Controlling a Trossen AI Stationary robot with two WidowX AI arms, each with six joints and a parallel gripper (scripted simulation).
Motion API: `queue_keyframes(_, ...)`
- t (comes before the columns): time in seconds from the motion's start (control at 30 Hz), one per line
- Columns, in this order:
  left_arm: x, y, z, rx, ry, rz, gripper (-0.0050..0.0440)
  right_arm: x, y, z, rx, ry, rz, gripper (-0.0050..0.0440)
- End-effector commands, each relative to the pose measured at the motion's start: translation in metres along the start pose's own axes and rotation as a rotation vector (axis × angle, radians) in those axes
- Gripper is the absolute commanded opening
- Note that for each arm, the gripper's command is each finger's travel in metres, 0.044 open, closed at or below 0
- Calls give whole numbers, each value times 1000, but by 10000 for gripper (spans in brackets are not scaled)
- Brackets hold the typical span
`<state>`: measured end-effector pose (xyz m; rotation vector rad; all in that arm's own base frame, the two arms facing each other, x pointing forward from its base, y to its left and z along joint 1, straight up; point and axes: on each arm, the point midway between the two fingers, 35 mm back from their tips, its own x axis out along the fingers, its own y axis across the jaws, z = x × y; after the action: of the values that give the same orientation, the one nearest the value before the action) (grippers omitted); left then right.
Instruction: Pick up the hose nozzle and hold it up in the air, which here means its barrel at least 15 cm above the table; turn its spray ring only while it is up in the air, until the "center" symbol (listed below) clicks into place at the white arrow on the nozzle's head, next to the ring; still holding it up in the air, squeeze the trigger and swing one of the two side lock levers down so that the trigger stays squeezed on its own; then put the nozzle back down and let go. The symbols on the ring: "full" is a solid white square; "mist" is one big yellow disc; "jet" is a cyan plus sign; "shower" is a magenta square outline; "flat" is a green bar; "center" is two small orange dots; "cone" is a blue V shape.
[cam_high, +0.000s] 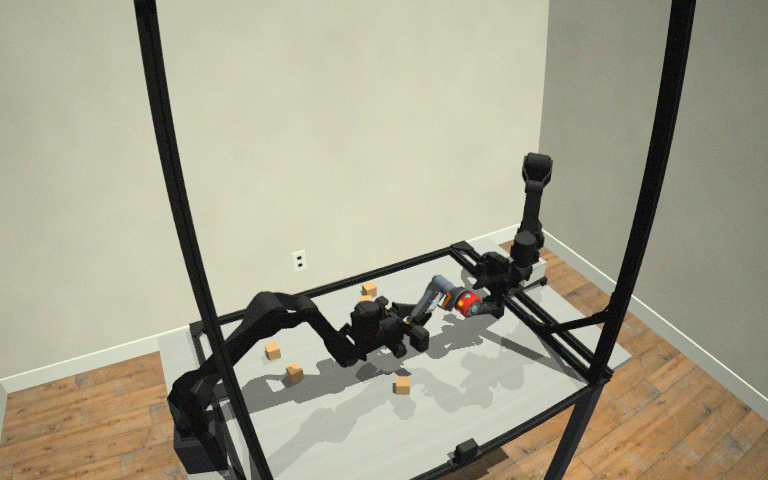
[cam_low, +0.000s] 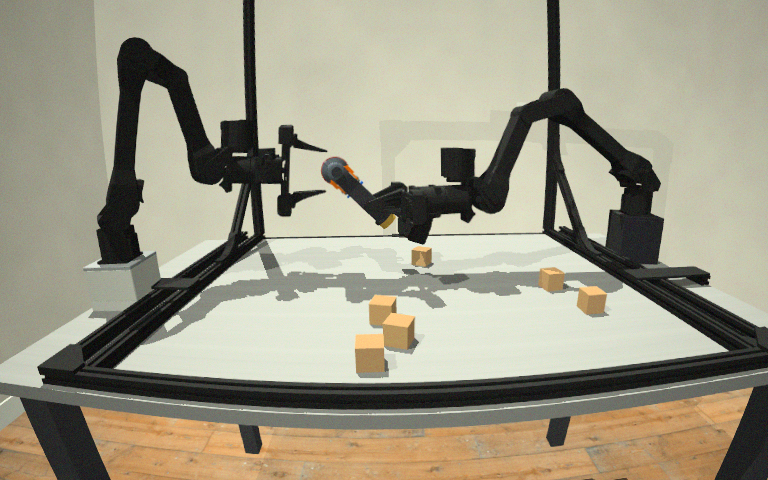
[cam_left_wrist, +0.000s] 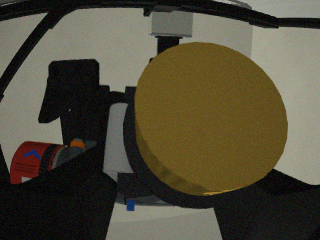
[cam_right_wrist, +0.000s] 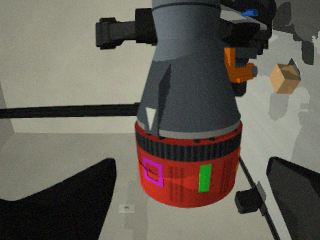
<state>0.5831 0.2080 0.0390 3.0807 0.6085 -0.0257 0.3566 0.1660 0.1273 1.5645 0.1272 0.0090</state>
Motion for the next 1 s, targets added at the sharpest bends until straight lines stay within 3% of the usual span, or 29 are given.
queue_keyframes(0.0,1,0,-5,-2,16,-2,0,9,0,-1,-2,0,3,400)
queue_keyframes(0.97,1,0,-5,-2,16,-2,0,50,4,1,3,1,26,400)
